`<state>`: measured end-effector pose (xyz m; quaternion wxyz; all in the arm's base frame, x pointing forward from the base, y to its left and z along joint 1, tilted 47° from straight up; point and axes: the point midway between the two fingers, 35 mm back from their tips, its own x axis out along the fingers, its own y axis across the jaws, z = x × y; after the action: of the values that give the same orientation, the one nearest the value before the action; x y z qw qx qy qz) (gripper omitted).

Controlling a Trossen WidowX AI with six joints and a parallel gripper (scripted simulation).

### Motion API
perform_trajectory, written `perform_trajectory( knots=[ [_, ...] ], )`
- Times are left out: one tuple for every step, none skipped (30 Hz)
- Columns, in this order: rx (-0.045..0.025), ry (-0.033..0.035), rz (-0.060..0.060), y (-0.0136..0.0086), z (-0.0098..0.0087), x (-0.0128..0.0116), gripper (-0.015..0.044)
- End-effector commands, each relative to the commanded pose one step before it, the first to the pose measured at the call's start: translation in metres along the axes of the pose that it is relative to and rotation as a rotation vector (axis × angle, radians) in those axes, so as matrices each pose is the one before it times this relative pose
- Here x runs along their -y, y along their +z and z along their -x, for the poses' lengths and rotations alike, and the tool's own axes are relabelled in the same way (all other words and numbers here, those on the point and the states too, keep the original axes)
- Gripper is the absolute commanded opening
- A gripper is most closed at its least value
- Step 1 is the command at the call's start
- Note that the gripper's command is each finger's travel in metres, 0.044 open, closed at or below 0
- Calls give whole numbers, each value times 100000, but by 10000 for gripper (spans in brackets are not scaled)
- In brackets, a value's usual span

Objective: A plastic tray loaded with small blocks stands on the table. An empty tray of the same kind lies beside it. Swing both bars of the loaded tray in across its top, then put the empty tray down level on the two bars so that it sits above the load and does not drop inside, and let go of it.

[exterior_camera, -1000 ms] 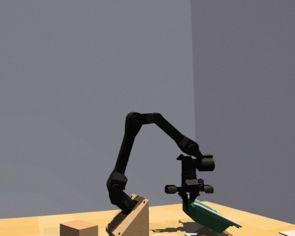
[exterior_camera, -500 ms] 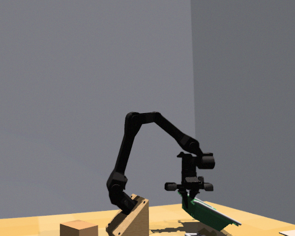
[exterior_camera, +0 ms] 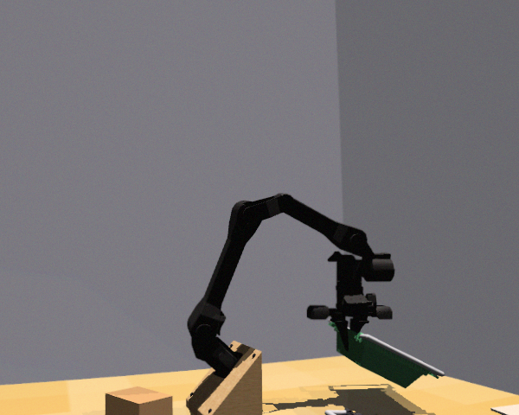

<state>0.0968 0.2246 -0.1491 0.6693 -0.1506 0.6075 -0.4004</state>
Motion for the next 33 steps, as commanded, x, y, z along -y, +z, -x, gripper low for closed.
perform_trajectory(
  knots=[
    [-417, 2046, -711, -62, 1425, -1337, 0],
    [-3, 17, -2, -6, 238, -228, 0],
    [-3, 16, -2, -5, 237, -223, 0],
    [-3, 16, -2, -5, 236, -219, 0],
    [-3, 15, -2, -5, 235, -214, 0],
    [-3, 15, -2, -4, 234, -210, 0],
    [-3, 15, -2, -4, 233, -205, 0],
    [-3, 14, -2, -3, 232, -201, 0],
    [-3, 14, -2, -3, 231, -196, 0],
    [-3, 14, -2, -3, 230, -192, 0],
    [-3, 13, -2, -2, 229, -187, 0],
    [-3, 13, -2, -2, 227, -183, 0],
    [-2, 12, -1, -2, 226, -178, 0],
    [-2, 12, -1, -1, 225, -174, 0],
    [-2, 12, -1, -1, 224, -169, 0],
    [-2, 11, -1, -1, 222, -165, 0],
    [-2, 11, -1, 0, 221, -160, 0],
    [-2, 11, -1, 0, 219, -155, 0],
    [-2, 10, -1, 0, 218, -151, 0],
    [-2, 10, -1, 1, 216, -146, 0],
    [-2, 9, -1, 1, 215, -142, 0],
    [-2, 9, -1, 1, 213, -137, 0],
    [-2, 7, -1, 1, 173, -109, 0],
    [-1, 4, 0, 1, 104, -64, 0],
    [0, 1, 0, 0, 35, -21, 0],
    [0, 0, 0, 0, 0, 0, 0],
    [0, 0, 0, 0, 0, 0, 0],
    [0, 0, 0, 0, 0, 0, 0],
    [0, 0, 0, 0, 0, 0, 0],
    [0, 0, 0, 0, 0, 0, 0],
    [0, 0, 0, 0, 0, 0, 0],
    [0, 0, 0, 0, 0, 0, 0],
    [0, 0, 0, 0, 0, 0, 0]
  ],
)
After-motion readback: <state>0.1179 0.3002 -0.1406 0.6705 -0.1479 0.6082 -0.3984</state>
